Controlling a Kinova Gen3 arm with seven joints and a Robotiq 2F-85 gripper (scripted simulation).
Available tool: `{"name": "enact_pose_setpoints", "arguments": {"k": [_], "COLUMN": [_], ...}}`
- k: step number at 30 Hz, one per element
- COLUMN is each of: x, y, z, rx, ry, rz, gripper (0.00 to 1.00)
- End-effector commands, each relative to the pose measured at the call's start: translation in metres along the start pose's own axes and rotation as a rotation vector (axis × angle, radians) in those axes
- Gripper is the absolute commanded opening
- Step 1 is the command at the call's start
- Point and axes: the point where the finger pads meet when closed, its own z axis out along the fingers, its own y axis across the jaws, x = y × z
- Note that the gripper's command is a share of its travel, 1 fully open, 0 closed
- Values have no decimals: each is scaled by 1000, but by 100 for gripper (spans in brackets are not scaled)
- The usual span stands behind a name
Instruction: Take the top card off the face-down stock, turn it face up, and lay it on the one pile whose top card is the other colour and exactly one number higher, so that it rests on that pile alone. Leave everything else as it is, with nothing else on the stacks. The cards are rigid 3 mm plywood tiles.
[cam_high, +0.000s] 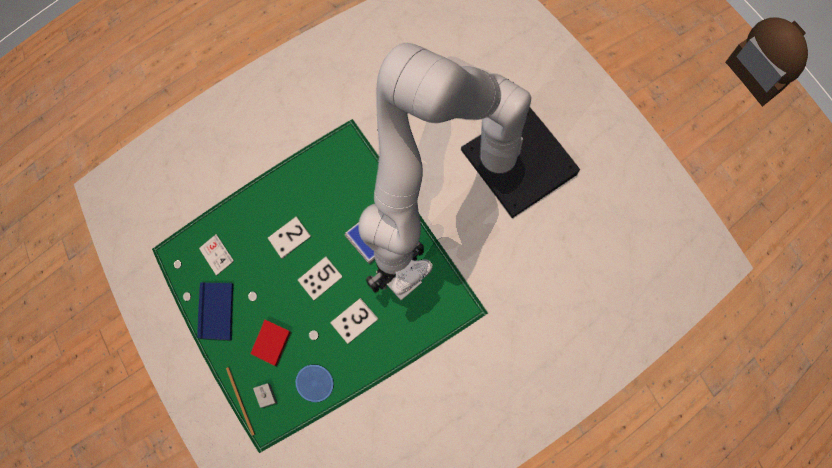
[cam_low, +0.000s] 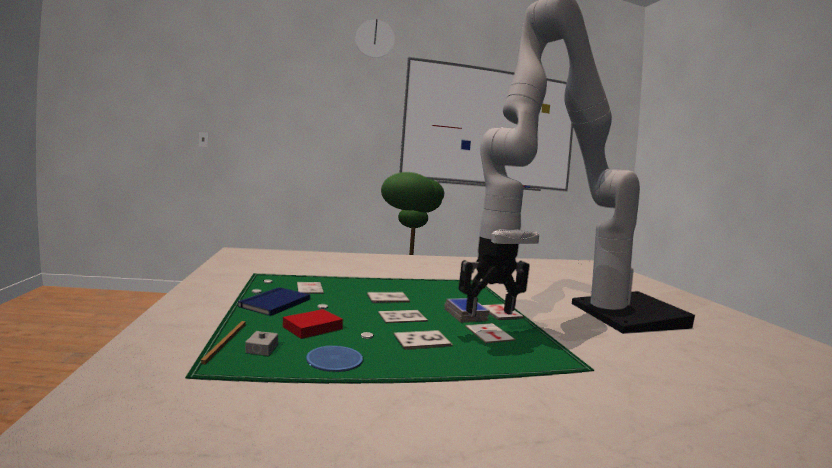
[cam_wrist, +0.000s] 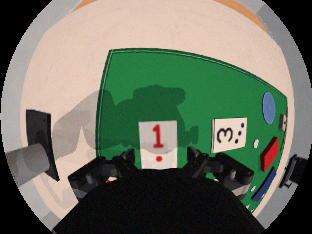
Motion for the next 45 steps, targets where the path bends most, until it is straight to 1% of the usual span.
{"name": "enact_pose_setpoints", "arguments": {"k": [1,14,45], "x": [0,1,1], "y": [-3,-4,-4], "z": [9,21,22], "rx": [11,11,11], "ry": [-2,-2,-2], "rz": [-2,-2,-2], "gripper": [85,85,85]}}
